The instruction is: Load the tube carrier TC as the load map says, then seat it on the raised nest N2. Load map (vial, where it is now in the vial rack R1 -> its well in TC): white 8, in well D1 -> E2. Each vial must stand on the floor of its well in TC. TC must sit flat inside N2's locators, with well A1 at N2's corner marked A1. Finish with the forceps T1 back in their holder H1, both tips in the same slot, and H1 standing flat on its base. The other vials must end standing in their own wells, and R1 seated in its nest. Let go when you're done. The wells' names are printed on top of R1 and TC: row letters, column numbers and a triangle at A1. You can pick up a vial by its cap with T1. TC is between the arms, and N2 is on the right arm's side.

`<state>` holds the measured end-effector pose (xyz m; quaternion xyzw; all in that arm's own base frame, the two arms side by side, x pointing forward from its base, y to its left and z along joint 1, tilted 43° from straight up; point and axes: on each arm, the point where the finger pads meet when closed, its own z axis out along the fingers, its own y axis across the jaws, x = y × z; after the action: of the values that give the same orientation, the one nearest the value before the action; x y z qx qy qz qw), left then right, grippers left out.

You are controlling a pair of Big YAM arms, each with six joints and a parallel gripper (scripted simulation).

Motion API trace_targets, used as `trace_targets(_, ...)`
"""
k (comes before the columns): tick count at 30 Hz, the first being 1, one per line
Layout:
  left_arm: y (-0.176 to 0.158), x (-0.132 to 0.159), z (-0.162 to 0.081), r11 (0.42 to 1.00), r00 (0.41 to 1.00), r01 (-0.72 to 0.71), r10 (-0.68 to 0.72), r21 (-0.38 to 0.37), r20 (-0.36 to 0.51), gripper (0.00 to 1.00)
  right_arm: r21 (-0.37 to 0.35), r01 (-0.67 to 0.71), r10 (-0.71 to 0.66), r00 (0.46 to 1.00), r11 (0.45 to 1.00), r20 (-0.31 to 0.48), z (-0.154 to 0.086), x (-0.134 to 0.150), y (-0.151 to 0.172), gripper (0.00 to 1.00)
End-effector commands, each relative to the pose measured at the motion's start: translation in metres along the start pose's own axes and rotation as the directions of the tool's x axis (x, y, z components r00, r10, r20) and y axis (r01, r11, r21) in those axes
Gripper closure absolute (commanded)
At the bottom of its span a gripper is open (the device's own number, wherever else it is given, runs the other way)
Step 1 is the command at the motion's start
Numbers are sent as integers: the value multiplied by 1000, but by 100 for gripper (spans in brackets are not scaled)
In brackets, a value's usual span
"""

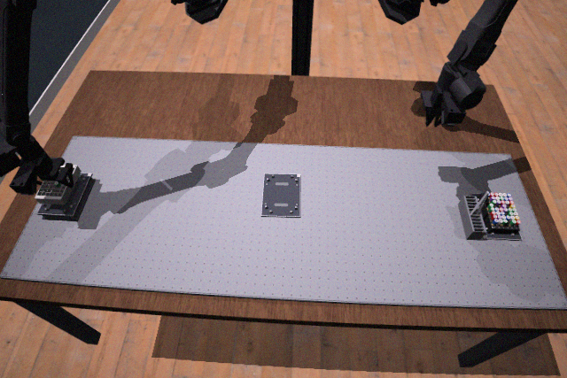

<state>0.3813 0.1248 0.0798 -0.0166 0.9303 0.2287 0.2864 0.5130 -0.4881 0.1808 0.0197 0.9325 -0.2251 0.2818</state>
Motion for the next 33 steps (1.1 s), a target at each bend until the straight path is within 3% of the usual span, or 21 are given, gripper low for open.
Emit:
trace_targets(1, 3, -5, -1, 1000, 1000, 14, -14, -5, 10, 76, 31, 11, -12, 999, 999, 42, -26, -21, -7, 100)
trace_targets(33, 3, -5, -1, 1000, 1000, 14, -14, -5, 10, 76, 50, 9, -12, 998, 999, 65, -31, -37, -19, 100)
